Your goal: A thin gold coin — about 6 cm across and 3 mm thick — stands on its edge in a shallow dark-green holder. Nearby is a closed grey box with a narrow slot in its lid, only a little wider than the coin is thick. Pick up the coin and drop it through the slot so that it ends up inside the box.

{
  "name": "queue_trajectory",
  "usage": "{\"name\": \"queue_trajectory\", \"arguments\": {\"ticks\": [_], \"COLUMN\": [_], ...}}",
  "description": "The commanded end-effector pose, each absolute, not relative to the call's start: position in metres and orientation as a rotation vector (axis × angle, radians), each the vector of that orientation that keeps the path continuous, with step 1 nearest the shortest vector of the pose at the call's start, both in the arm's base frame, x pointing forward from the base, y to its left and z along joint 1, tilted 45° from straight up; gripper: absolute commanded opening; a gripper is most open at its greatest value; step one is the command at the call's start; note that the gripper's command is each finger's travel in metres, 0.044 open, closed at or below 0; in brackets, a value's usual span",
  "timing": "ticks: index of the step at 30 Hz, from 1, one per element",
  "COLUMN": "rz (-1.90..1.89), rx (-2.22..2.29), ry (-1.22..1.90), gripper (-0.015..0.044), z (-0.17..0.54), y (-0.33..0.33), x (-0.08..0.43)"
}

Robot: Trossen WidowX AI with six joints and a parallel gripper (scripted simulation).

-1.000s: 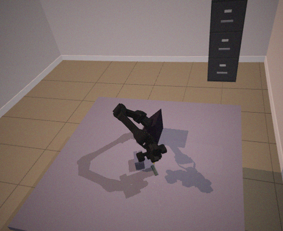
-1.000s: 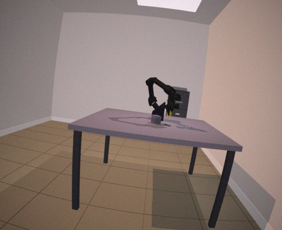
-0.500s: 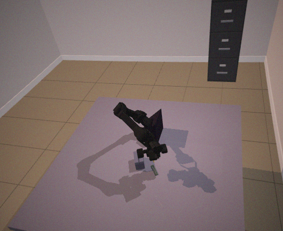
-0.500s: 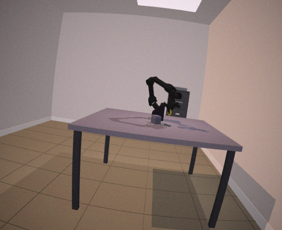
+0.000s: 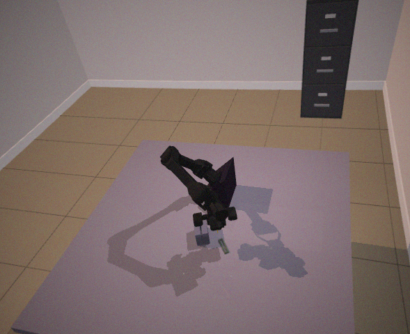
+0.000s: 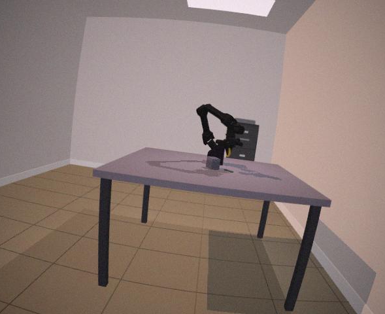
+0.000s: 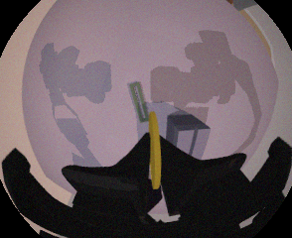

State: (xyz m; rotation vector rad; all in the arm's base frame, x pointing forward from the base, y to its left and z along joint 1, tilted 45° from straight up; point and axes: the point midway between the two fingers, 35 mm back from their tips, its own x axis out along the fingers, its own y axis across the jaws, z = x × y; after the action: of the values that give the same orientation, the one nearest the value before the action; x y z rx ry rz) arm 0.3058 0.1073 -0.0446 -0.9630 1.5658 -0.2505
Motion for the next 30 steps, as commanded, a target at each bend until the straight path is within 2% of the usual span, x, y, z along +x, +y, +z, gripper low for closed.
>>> {"name": "queue_trajectory", "arguments": {"ticks": [1,30], "rz": [-0.247,-0.249], "rx": [-0.973,-0.979], "ry": [1.564,1.566], "gripper": [0.0,0.0], "z": [-0.037,0.01], "y": [0.1,0.046], "x": [0.304,0.286]}}
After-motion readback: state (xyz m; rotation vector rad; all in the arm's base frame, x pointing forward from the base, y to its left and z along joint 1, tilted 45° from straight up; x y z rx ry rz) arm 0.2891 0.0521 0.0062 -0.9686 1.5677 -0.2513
